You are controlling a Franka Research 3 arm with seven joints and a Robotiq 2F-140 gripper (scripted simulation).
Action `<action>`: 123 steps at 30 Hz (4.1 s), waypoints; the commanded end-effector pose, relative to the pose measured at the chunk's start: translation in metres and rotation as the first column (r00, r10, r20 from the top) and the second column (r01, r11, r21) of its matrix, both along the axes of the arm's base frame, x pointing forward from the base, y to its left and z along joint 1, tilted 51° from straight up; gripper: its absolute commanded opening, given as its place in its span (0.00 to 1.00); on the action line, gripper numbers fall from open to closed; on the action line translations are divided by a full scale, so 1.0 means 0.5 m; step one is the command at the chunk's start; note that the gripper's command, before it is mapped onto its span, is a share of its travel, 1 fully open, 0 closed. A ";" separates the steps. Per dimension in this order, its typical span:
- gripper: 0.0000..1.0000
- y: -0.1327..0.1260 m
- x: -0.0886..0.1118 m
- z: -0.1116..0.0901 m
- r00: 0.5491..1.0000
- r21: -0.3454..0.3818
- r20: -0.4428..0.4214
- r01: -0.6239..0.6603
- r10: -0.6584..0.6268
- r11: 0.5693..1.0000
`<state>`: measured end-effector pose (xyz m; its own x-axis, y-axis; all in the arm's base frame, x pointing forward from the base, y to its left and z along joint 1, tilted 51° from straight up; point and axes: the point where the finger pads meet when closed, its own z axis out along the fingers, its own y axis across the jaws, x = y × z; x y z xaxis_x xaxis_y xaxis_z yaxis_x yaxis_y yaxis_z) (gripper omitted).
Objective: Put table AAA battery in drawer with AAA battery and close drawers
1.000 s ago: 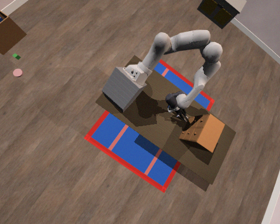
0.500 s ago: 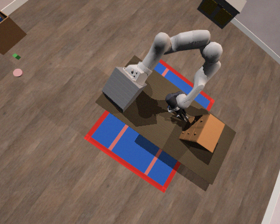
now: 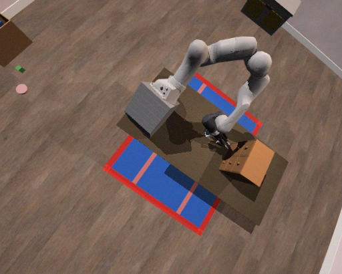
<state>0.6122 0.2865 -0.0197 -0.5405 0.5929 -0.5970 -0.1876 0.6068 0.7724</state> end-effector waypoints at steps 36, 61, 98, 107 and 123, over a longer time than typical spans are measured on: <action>0.20 -0.002 0.005 0.004 1.000 -0.004 0.002 0.003 -0.003 1.000; 0.20 -0.002 0.005 0.004 1.000 -0.004 0.002 0.003 -0.003 1.000; 0.20 0.009 0.073 0.012 1.000 -0.004 0.002 0.003 -0.003 1.000; 0.20 0.009 0.074 0.012 1.000 -0.004 0.002 0.003 -0.003 1.000; 0.08 0.009 0.074 0.012 1.000 -0.004 0.002 0.003 -0.003 1.000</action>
<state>0.6493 0.2894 -0.0134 -0.5337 0.5920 -0.6039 -0.1870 0.6138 0.7670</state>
